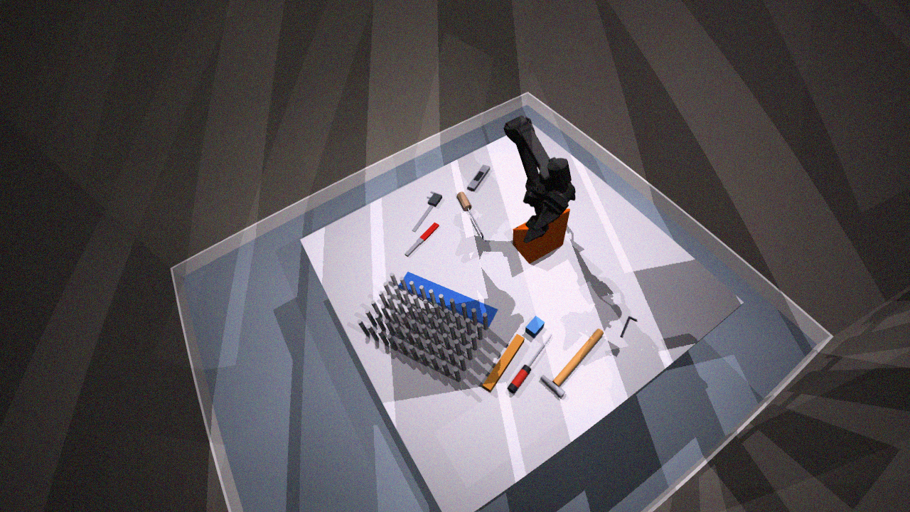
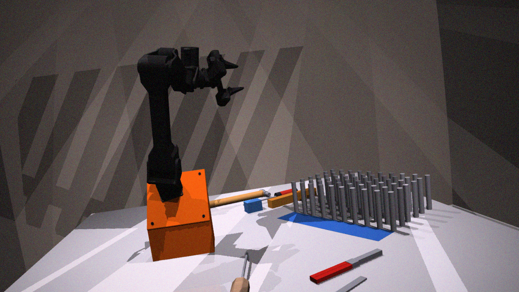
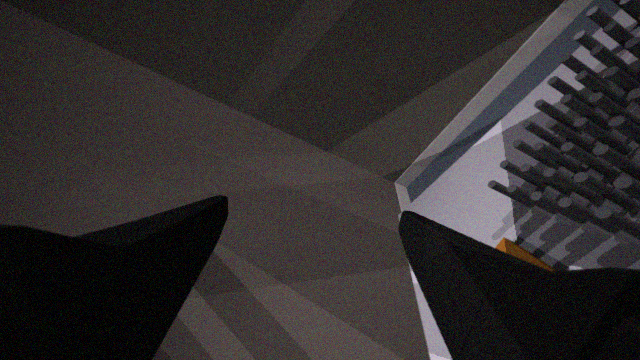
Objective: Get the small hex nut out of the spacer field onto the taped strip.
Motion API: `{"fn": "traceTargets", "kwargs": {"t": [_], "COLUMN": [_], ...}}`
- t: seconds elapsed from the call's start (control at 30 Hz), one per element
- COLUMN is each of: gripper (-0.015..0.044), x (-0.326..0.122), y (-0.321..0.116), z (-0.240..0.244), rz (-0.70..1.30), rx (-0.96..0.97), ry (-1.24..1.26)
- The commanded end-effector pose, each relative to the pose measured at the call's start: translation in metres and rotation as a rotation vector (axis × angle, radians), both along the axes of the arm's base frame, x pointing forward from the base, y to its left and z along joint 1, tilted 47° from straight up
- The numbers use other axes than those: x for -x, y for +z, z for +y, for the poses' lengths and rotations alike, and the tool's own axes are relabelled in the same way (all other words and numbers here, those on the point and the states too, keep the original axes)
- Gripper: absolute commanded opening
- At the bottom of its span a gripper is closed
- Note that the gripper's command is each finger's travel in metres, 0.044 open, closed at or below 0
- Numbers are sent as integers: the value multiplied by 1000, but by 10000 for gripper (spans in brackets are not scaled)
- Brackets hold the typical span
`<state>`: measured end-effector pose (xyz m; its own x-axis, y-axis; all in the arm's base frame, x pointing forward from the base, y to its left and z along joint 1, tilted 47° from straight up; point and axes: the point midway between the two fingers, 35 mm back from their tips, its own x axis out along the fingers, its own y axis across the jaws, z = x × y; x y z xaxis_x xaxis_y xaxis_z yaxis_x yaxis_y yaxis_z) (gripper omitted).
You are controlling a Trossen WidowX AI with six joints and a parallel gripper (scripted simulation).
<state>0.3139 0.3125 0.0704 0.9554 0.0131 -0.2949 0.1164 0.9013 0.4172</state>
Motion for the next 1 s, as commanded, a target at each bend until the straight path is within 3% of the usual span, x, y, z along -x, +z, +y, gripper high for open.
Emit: {"fn": "traceTargets", "kwargs": {"t": [0.0, 0.13, 0.57, 0.97], "gripper": [426, 440, 440, 440], "x": [-1, -26, -121, -110], "y": [0, -3, -21, -27], "z": [-1, -28, -218, -410], "rz": [1, 34, 233, 334], "rx": [3, 61, 391, 670], "ry": [-1, -23, -26, 69]}}
